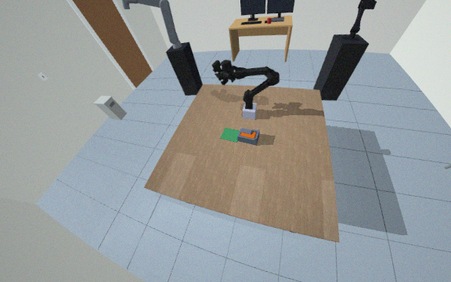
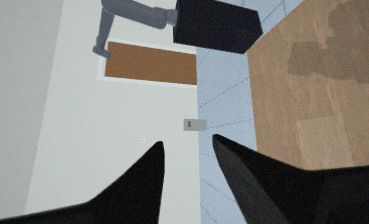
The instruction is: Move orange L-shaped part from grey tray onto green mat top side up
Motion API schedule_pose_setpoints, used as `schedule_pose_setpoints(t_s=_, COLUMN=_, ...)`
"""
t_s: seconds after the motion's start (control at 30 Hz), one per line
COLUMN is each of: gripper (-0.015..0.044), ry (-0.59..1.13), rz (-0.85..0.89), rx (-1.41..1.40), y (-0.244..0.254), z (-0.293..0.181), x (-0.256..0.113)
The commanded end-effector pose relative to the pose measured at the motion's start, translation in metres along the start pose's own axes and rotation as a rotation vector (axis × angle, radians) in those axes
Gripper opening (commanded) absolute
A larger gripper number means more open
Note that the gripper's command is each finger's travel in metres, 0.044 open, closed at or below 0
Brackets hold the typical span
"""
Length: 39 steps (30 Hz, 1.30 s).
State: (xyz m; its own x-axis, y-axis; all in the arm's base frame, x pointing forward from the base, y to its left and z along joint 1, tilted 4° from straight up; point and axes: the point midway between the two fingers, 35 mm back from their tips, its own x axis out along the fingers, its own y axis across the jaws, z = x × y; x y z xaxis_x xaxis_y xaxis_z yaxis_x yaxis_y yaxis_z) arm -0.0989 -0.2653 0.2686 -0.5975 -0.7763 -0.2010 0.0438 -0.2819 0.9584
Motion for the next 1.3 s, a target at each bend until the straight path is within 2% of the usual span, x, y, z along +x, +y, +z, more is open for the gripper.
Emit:
schedule_pose_setpoints(t_s=0.0, gripper=0.0180, ry=0.262, rz=-0.048, rx=-0.230, y=-0.006, z=-0.070, x=-0.012)
schedule_pose_setpoints(t_s=0.13, gripper=0.0180, ry=0.522, rz=-0.062, rx=-0.472, y=-0.018, z=-0.136, x=-0.043)
schedule_pose_setpoints(t_s=0.3, gripper=0.0180, ry=0.838, rz=-0.030, rx=-0.787, y=-0.042, z=-0.202, x=-0.103)
schedule_pose_setpoints(t_s=0.57, gripper=0.0180, ry=1.309, rz=0.096, rx=-1.275, y=-0.097, z=-0.256, x=-0.227)
schedule_pose_setpoints(t_s=0.77, gripper=0.0180, ry=1.630, rz=0.269, rx=-1.684, y=-0.146, z=-0.252, x=-0.323)
schedule_pose_setpoints(t_s=1.0, gripper=0.0180, ry=1.938, rz=0.528, rx=-2.151, y=-0.201, z=-0.204, x=-0.416)
schedule_pose_setpoints(t_s=1.13, gripper=0.0180, ry=2.069, rz=0.692, rx=-2.403, y=-0.228, z=-0.164, x=-0.454)
schedule_pose_setpoints(t_s=1.27, gripper=0.0180, ry=2.088, rz=0.721, rx=-2.446, y=-0.232, z=-0.156, x=-0.459)
